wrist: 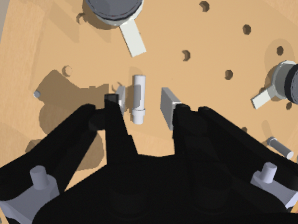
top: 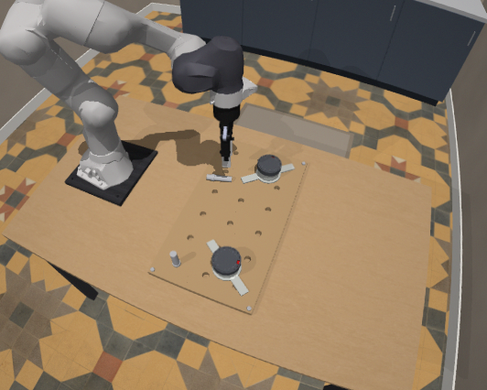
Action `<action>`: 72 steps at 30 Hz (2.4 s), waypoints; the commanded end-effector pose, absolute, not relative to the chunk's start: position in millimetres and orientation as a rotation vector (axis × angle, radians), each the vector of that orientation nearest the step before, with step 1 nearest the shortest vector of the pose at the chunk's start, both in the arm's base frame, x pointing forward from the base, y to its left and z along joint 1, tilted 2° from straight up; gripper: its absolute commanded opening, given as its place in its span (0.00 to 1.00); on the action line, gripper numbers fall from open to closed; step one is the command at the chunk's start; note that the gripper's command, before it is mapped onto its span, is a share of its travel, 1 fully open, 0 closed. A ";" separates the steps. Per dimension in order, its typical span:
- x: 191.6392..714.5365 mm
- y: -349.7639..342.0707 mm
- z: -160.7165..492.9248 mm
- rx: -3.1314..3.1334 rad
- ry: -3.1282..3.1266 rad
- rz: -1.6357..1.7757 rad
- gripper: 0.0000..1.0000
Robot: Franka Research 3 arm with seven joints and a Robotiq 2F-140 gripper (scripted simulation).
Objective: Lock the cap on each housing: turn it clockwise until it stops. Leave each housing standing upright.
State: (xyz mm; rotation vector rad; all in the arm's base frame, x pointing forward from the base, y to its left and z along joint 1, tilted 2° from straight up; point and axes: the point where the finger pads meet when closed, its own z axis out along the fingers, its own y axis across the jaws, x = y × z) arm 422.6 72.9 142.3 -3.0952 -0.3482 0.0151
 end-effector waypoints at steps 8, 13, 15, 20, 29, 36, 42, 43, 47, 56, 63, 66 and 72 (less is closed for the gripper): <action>423.3 73.7 137.2 -3.093 -0.334 0.017 0.36; 423.3 73.9 133.8 -3.093 -0.334 0.017 0.36; 423.3 74.0 131.2 -3.093 -0.334 0.017 0.36; 423.2 74.2 123.4 -3.093 -0.334 0.017 0.36; 423.2 74.7 110.3 -3.093 -0.334 0.017 0.36; 423.2 75.2 96.1 -3.093 -0.334 0.017 0.36; 423.2 75.6 84.3 -3.093 -0.334 0.017 0.36; 423.2 75.6 84.3 -3.093 -0.334 0.017 0.36; 423.1 75.8 78.7 -3.093 -0.334 0.017 0.36; 423.1 76.3 63.9 -3.093 -0.334 0.017 0.36; 423.1 76.5 57.2 -3.093 -0.334 0.017 0.36; 423.1 76.6 53.7 -3.093 -0.334 0.017 0.36; 423.1 76.8 47.8 -3.093 -0.334 0.017 0.36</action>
